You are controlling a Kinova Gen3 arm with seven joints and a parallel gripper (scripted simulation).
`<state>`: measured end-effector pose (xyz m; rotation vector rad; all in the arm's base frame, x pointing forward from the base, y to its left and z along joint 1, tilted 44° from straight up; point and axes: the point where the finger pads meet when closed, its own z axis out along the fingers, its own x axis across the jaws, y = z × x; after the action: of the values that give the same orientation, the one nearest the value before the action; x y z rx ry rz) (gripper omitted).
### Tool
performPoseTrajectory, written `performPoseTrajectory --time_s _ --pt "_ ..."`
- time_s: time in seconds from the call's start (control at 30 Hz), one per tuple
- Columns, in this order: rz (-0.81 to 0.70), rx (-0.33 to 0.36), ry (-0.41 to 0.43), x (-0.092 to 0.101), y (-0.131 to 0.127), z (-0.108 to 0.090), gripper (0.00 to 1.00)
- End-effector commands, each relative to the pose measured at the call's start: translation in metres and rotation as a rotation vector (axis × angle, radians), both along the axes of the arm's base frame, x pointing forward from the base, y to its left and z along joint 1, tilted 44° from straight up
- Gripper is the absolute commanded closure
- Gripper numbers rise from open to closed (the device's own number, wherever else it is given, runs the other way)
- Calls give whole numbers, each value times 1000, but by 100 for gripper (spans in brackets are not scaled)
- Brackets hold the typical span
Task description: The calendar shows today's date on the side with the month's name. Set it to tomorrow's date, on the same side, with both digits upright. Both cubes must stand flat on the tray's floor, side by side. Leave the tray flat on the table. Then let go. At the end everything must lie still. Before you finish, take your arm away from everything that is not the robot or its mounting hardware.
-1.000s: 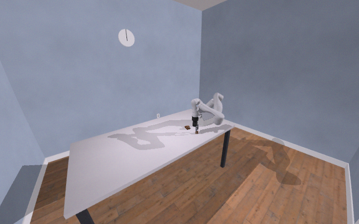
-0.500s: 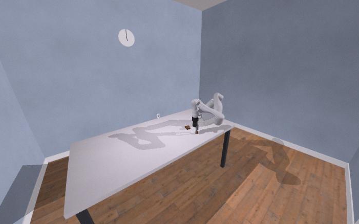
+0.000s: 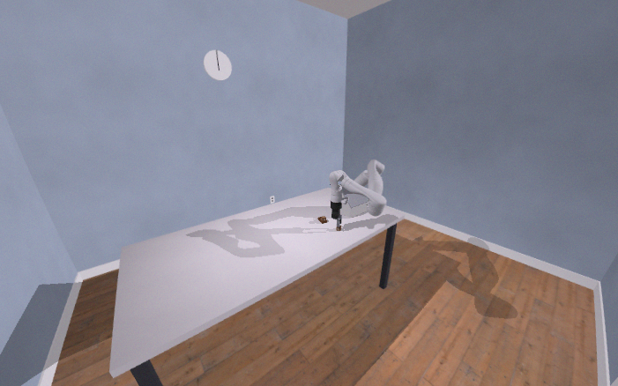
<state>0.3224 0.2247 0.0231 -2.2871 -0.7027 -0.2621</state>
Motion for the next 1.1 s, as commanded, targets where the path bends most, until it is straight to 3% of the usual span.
performPoseTrajectory --time_s 0.0,1.07 --pt "-1 0 -1 0 0 0 13" --pt "-1 0 -1 0 8 -8 13"
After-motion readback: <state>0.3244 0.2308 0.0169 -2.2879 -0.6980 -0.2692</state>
